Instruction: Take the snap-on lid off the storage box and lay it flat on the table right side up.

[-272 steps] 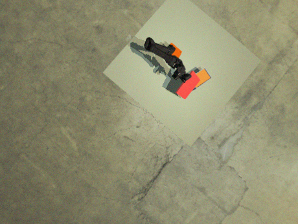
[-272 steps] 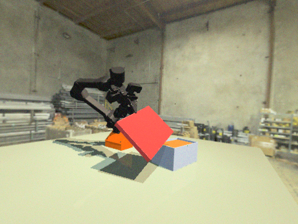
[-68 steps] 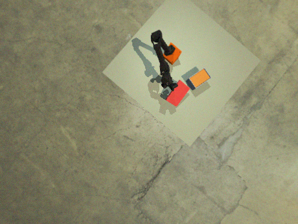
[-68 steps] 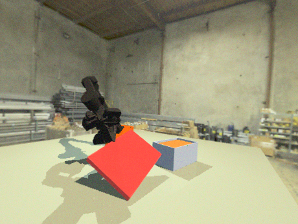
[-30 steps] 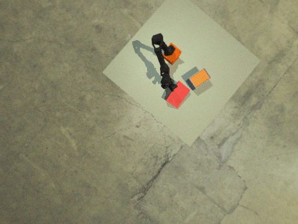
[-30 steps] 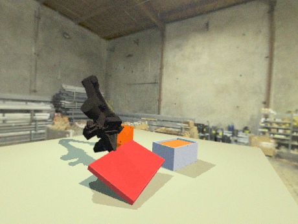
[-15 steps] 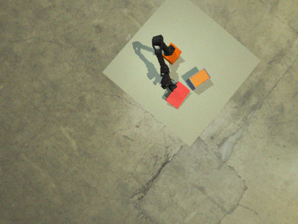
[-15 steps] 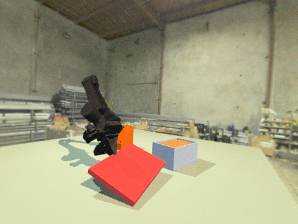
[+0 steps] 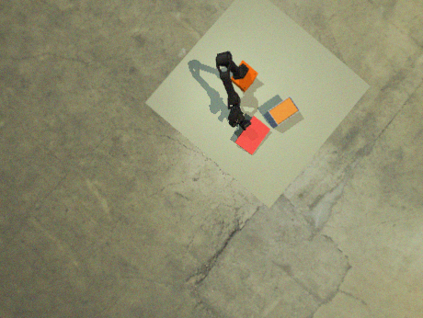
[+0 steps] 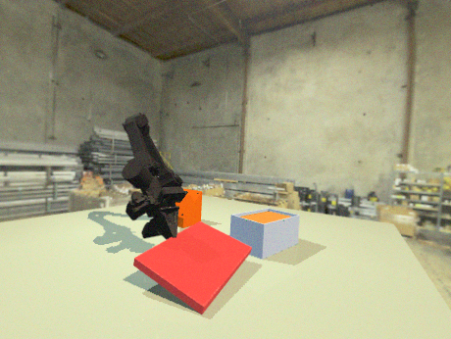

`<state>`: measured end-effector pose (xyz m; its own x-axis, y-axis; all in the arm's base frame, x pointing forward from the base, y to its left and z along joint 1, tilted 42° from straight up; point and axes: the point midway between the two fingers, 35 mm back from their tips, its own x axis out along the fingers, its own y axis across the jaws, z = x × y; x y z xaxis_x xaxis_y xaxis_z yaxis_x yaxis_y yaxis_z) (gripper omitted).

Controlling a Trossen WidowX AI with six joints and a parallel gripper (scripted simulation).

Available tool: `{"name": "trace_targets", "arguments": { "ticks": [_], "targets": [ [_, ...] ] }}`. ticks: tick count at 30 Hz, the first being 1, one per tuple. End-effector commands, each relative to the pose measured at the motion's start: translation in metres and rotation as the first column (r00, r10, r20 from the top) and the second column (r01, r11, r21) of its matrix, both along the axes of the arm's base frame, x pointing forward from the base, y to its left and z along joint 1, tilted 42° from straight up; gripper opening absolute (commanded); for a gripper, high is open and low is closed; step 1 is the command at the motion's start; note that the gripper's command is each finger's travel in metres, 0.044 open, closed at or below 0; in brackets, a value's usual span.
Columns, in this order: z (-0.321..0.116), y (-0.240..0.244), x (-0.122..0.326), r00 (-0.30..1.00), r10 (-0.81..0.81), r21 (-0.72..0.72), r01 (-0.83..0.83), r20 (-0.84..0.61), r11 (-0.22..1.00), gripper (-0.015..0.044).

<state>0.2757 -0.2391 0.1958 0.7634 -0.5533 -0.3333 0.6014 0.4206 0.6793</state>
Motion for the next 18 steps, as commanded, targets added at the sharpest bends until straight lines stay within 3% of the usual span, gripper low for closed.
{"name": "trace_targets", "arguments": {
  "ticks": [1, 5, 7, 13, 18],
  "targets": [
    [0.001, -0.001, -0.001, 1.0, -0.01, 0.003, 0.01, -0.003, 1.0, 0.0157],
    [0.001, -0.001, -0.001, 1.0, -0.01, 0.003, 0.01, -0.003, 1.0, 0.0263],
    [0.001, -0.001, -0.001, 1.0, -0.01, 0.003, 0.01, -0.003, 1.0, 0.0275],
    [-0.001, 0.002, -0.011, 1.0, -0.01, 0.003, 0.01, -0.003, 1.0, 0.0432],
    [-0.003, 0.003, -0.021, 1.0, -0.01, 0.003, 0.01, -0.004, 1.0, 0.044]
  ]
}}
